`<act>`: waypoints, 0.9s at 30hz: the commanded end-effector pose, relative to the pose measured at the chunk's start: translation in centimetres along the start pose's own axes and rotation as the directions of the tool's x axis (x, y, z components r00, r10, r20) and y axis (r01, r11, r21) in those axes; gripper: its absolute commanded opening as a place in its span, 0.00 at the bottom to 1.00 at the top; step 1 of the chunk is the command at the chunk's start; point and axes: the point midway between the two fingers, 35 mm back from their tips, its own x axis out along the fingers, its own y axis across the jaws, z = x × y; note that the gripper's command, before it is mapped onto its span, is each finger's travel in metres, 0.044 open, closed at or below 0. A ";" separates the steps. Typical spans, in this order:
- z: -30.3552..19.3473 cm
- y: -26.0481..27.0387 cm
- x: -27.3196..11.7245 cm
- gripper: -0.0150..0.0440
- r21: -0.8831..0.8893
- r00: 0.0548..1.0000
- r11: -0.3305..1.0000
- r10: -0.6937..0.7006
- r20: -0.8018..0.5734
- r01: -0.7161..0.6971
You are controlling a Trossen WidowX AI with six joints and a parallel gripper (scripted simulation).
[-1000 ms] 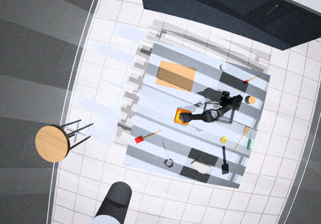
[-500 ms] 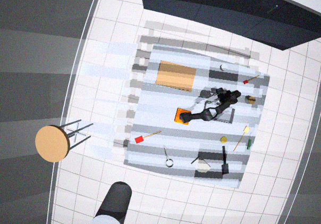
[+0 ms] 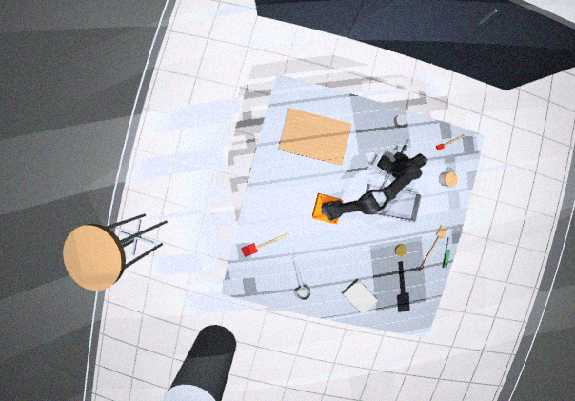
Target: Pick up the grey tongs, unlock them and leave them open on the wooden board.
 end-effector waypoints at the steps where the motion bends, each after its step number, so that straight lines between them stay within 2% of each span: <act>1: 0.4 0.8 -0.3 0.00 -0.169 1.000 0.986 -0.007 0.010 0.008; 7: 0.9 2.1 -0.4 0.00 -0.402 1.000 0.916 -0.006 0.011 0.009; 13: 1.3 3.3 -0.4 0.00 -0.611 1.000 0.791 -0.004 0.012 0.010; 27: 2.1 6.4 -0.4 0.00 -0.942 1.000 0.336 -0.001 0.013 0.012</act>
